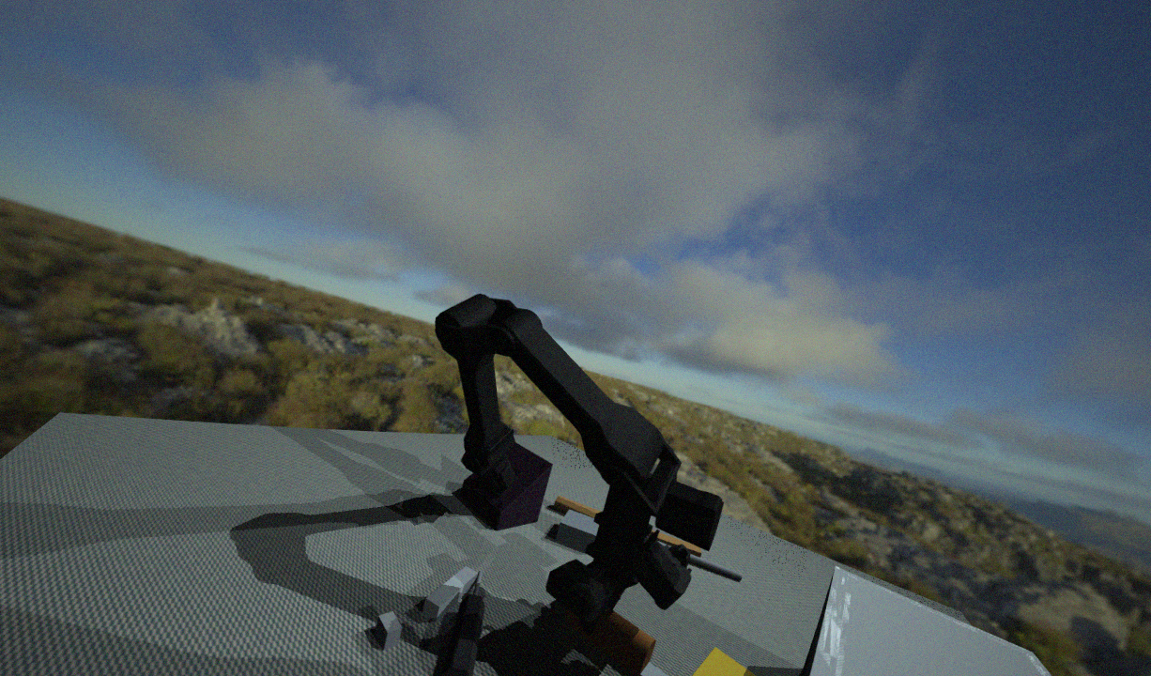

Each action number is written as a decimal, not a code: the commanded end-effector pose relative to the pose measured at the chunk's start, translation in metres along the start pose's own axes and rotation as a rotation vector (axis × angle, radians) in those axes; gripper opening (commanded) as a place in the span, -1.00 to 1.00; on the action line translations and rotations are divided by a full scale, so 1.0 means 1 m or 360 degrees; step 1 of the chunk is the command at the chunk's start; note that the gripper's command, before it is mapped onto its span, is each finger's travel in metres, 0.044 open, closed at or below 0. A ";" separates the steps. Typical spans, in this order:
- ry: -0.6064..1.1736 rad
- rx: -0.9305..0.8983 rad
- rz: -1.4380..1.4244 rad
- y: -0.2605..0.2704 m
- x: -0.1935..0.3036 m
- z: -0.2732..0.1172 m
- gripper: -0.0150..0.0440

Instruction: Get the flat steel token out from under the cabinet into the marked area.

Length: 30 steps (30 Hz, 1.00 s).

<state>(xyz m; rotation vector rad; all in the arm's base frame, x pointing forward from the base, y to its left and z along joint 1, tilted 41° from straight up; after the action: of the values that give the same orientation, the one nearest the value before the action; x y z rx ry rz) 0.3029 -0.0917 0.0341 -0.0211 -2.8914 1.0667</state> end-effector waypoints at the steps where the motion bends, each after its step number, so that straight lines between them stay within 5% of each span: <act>1: 0.0009 0.0000 0.0001 0.001 0.008 0.001 -0.49; 30: 0.0012 0.0000 -0.0002 0.001 0.041 0.001 -0.49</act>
<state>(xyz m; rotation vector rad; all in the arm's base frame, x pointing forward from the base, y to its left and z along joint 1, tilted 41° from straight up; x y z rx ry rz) 0.2693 -0.0903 0.0354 -0.0204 -2.8895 1.0657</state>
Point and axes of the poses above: the point midway between the two fingers, 35 mm back from their tips, its own z axis out along the fingers, its own y axis across the jaws, x = y × z, the point moved 1 cm from there along -z, back along the fingers, and after that the axes turned 2 degrees about -z, right-handed, at the moved point
